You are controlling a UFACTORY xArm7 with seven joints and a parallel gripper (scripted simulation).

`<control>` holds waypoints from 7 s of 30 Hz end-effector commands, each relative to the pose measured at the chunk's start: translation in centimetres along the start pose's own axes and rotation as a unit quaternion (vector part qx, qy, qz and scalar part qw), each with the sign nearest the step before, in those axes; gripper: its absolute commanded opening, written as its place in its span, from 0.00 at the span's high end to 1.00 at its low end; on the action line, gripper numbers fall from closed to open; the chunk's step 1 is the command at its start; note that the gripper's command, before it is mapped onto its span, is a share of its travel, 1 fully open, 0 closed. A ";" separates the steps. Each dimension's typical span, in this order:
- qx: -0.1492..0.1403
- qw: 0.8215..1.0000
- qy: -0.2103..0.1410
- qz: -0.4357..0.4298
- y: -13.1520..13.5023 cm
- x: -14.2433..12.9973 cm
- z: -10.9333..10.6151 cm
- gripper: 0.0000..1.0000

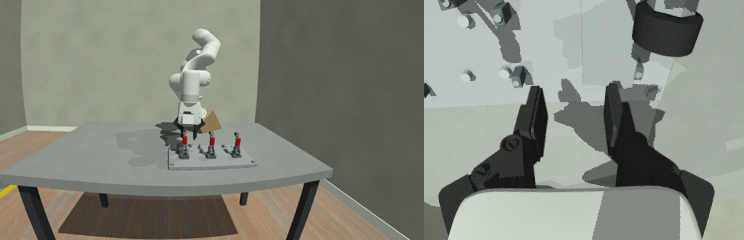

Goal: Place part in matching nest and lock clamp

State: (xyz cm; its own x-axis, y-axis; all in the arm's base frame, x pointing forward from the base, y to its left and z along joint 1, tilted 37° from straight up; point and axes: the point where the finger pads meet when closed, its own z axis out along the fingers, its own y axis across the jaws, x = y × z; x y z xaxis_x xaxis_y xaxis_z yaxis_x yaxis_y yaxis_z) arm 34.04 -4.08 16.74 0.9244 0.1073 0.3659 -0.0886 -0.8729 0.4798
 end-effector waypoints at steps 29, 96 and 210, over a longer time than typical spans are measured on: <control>0.000 1.000 0.002 0.000 2.6 -3.2 -2.9 0.53; 0.000 1.000 0.002 0.000 2.6 -1.5 -13.6 0.53; 0.000 1.000 0.002 0.000 2.6 11.0 -1.7 0.53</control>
State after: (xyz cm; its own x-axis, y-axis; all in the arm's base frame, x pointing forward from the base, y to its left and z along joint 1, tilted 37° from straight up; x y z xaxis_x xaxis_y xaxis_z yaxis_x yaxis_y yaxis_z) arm 42.93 -4.10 23.79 0.9245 0.1074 0.3656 -0.0882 -0.8731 0.4794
